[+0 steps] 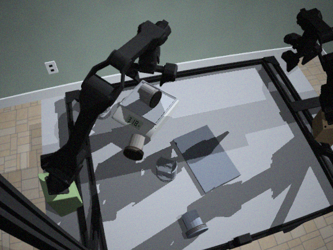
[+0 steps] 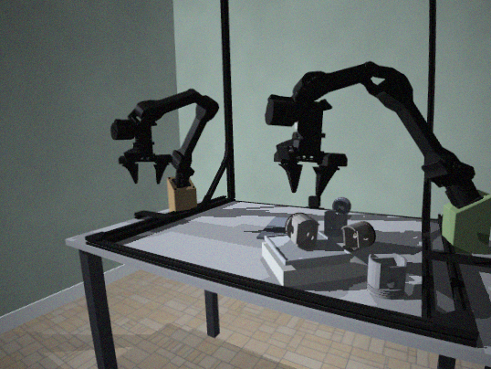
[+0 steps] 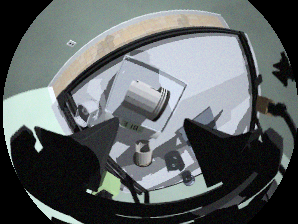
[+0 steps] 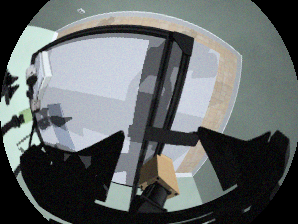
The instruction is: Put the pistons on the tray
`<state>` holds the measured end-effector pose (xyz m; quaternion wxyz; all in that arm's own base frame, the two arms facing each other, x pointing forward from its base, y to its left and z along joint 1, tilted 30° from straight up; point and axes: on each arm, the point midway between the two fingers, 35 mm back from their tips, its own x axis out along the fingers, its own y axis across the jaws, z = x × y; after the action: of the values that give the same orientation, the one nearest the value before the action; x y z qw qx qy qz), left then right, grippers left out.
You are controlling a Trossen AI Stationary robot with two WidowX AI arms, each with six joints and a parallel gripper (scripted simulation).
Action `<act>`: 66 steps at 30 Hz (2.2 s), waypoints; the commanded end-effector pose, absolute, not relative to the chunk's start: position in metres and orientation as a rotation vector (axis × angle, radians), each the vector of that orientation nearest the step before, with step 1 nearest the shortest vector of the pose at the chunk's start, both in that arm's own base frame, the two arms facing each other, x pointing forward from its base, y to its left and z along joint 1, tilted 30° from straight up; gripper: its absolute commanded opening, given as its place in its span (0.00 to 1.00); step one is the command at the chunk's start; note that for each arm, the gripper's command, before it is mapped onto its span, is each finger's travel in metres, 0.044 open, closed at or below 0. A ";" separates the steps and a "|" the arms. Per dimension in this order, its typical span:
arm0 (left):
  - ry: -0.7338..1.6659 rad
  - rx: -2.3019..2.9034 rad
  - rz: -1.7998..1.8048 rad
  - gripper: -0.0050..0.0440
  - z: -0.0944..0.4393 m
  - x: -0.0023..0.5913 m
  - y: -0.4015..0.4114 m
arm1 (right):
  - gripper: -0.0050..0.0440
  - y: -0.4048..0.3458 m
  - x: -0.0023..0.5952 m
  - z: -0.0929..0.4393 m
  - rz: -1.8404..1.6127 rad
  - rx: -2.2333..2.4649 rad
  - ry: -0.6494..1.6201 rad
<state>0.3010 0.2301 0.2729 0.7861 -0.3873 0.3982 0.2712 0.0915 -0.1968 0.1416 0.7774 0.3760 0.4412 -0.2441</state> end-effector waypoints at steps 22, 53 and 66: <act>1.002 -0.484 0.335 0.87 0.262 0.287 0.222 | 1.00 -0.197 0.092 0.142 -0.525 0.813 0.953; 1.002 -0.484 0.335 0.87 0.201 0.186 0.159 | 1.00 -0.197 0.092 0.142 -0.525 0.813 0.953; 0.822 -0.456 0.384 0.87 0.186 0.207 0.162 | 1.00 -0.197 0.092 0.142 -0.525 0.813 0.953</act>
<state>0.1958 0.1610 0.1900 0.8606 -0.2205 0.4228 0.1786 0.0915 -0.1968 0.1416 0.7774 0.3760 0.4412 -0.2440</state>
